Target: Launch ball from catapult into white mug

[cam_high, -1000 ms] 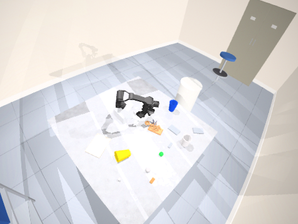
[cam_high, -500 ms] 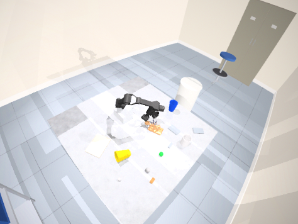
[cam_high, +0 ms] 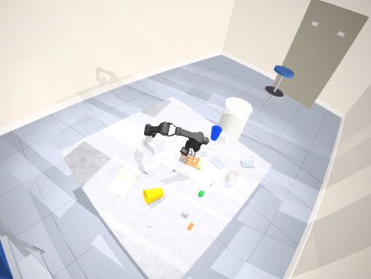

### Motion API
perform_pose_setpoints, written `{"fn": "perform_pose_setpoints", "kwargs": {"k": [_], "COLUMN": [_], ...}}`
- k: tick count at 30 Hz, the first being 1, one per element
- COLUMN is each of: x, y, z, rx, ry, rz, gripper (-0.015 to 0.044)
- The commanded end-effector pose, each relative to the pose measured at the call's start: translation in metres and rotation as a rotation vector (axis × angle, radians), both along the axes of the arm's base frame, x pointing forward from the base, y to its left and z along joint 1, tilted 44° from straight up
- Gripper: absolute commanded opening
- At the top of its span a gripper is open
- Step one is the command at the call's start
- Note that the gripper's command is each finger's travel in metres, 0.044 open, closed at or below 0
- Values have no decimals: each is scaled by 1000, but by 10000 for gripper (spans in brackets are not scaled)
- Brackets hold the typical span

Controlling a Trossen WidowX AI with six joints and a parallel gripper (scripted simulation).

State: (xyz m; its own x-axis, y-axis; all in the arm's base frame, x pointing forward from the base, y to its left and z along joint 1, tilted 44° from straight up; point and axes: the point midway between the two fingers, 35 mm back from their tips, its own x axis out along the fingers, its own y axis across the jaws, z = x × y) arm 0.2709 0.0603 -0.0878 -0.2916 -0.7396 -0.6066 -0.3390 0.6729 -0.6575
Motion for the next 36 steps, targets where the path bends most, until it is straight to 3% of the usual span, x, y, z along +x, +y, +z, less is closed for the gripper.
{"fn": "perform_pose_setpoints", "kwargs": {"k": [1,24,33,36], "x": [1,2,2,4], "y": [-6,-16,-16,4], "z": [-7,-17,-17,1], "rx": [1,3,3,6], "ry": [10,3,3,5], "rz": [-1,-3,-3,-2], "gripper": [0,0,236,315]}}
